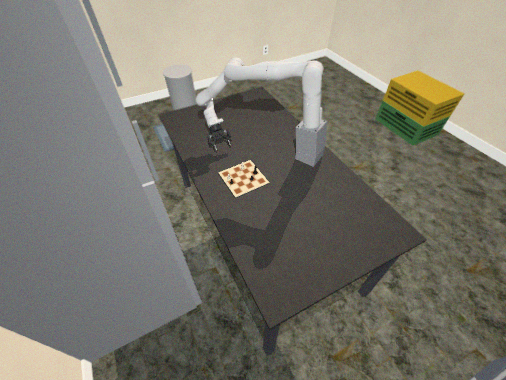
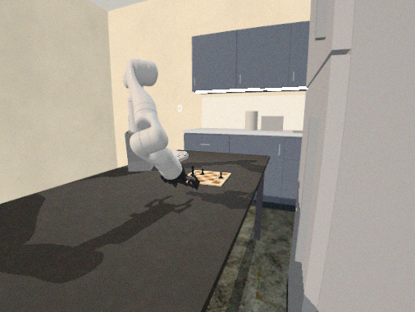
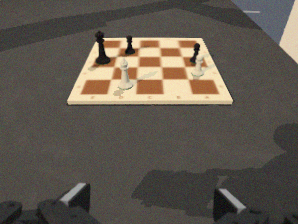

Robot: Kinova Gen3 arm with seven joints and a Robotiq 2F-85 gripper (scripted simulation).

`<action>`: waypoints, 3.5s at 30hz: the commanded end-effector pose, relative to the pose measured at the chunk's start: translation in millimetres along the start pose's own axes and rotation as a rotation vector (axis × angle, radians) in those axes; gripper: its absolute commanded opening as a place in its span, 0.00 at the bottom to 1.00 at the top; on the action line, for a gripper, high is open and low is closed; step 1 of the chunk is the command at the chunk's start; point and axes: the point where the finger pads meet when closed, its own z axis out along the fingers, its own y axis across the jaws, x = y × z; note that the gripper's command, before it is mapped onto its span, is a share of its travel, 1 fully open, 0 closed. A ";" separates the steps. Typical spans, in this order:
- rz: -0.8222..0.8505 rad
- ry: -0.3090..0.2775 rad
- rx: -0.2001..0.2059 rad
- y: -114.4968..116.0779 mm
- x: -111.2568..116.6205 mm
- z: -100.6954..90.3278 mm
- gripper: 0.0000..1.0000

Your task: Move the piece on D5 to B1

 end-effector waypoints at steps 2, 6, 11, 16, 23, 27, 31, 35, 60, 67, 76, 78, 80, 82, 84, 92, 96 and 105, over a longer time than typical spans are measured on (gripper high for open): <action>-0.001 -0.001 -0.001 0.8 0.3 -1.2 1.00; -0.001 -0.001 -0.001 0.8 0.6 -1.5 1.00; -0.001 -0.001 -0.001 0.5 8.8 -9.0 1.00; -0.001 -0.001 -0.001 0.2 20.4 -19.8 1.00; -0.001 -0.001 -0.001 -0.8 55.0 -51.8 1.00; -0.001 -0.001 -0.001 -1.1 65.0 -61.1 1.00; -0.001 -0.001 -0.001 -1.1 66.2 -62.1 1.00; 0.002 0.002 0.002 -2.4 64.8 -58.6 1.00; 0.078 -0.249 0.050 28.5 122.6 21.7 1.00; 0.101 -0.371 0.048 25.0 146.4 45.2 1.00; 0.120 -0.594 0.008 0.0 185.2 64.8 1.00; 0.121 -0.637 -0.005 -7.1 192.3 65.1 1.00; 0.120 -0.657 -0.012 -10.7 195.6 64.9 1.00; 0.120 -0.676 -0.019 -14.2 198.7 64.4 1.00; 0.118 -0.711 -0.032 -20.9 204.3 63.0 1.00; 0.110 -0.803 -0.073 -40.4 219.0 55.5 1.00; 0.108 -0.822 -0.082 -44.7 221.9 53.3 1.00; 0.107 -0.828 -0.085 -46.0 222.9 52.6 1.00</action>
